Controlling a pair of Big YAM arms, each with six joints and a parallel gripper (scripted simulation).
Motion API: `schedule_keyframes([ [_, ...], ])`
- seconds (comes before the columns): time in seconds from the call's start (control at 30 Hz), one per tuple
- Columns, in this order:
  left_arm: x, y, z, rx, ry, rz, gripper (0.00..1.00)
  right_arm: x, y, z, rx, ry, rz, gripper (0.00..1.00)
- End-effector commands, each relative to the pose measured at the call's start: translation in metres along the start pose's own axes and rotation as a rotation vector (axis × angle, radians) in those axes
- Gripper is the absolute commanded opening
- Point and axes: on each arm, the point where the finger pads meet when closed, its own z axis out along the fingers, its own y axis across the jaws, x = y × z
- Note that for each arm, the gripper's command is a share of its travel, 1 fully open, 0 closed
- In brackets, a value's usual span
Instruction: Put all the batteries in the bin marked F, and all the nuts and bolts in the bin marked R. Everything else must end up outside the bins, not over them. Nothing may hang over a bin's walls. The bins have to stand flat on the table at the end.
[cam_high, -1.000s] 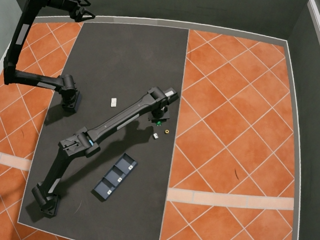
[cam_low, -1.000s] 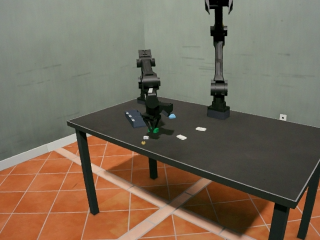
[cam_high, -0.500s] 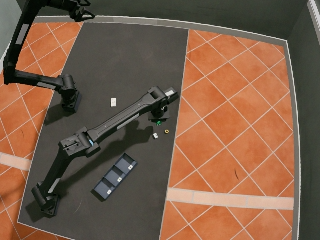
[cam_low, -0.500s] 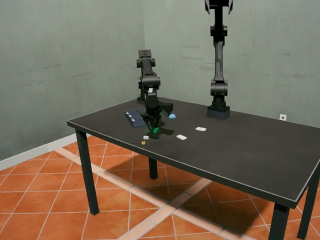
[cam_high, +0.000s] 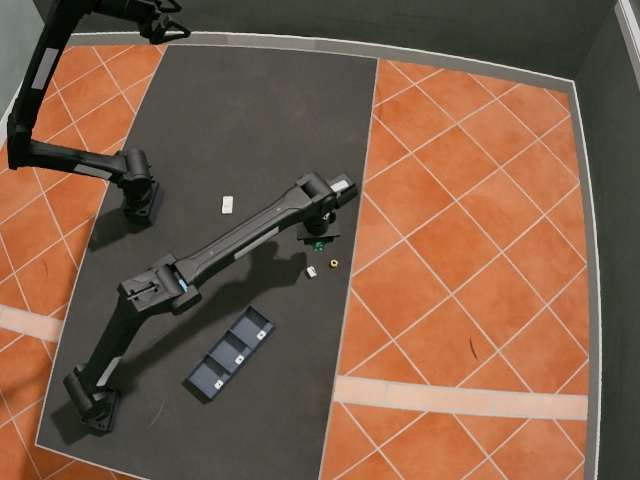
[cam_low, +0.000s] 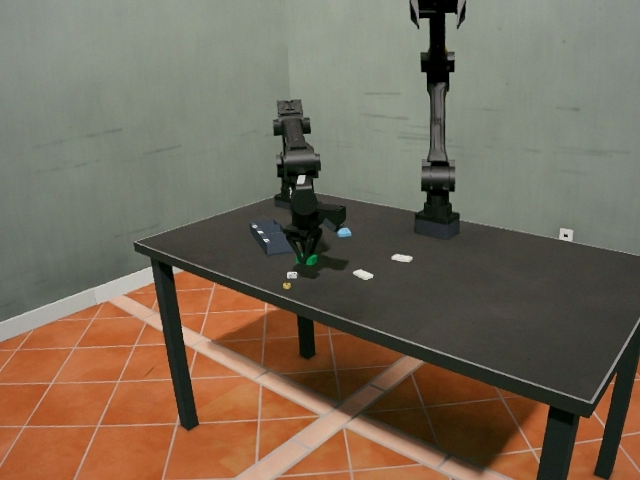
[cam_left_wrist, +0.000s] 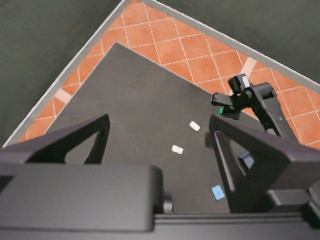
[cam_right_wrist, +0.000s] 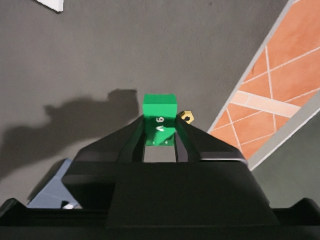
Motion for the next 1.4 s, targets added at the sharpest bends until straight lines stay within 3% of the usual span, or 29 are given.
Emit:
schedule_keyframes([
  [0.0,-0.011,0.001,-0.026,0.001,-0.053,0.009,1.0,-0.019,-0.008,-0.025,0.045,-0.033,-0.005,0.21],
  [0.27,-0.011,0.001,-0.026,0.001,-0.053,0.009,1.0,-0.02,-0.008,-0.025,0.045,-0.033,-0.005,0.21],
  [0.3,-0.011,0.001,-0.026,0.001,-0.053,0.009,1.0,-0.019,-0.009,-0.039,0.06,-0.043,-0.011,0.21],
  [0.37,-0.011,0.001,-0.026,0.001,-0.053,0.009,1.0,-0.019,-0.009,-0.039,0.06,-0.043,-0.011,0.21],
  [0.5,-0.011,0.001,-0.026,0.001,-0.053,0.009,1.0,0.016,0.006,-0.034,0.053,-0.037,-0.002,0.21],
  [1.37,-0.011,0.001,-0.026,0.001,-0.053,0.009,1.0,0.118,0.108,-0.023,0.049,-0.031,-0.002,0.21],
])
